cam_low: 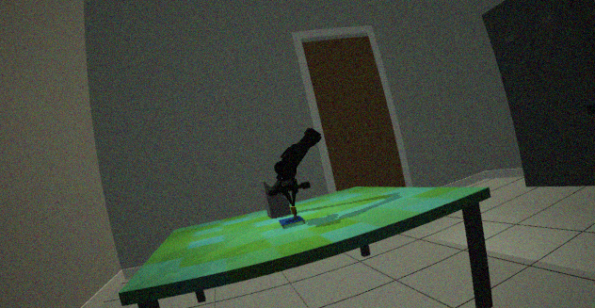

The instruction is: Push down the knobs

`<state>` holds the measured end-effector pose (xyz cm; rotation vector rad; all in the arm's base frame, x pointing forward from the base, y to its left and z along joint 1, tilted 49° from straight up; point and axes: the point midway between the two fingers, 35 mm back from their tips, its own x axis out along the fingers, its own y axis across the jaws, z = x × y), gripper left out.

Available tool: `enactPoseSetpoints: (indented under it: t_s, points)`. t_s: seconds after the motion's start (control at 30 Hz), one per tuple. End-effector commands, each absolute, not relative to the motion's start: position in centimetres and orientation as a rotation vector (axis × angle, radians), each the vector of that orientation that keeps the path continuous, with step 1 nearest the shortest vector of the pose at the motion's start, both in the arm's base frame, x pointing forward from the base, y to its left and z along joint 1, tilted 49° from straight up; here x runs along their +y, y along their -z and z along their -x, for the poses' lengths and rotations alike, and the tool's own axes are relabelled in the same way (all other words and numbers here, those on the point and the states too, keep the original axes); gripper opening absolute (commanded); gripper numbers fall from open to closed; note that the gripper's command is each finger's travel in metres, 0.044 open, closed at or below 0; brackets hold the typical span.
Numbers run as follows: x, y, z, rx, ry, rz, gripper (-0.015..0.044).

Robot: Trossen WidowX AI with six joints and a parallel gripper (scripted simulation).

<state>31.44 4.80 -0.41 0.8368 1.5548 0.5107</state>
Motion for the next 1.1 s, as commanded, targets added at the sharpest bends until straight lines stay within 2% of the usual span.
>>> enactPoseSetpoints:
  t_s: [0.0, 1.07]
  points:
    - [5.3, 0.8, -31.4, 1.562, -0.52, -0.834, 0.0]
    - [3.9, -0.4, -31.5, 1.562, -0.519, -0.833, 0.0]
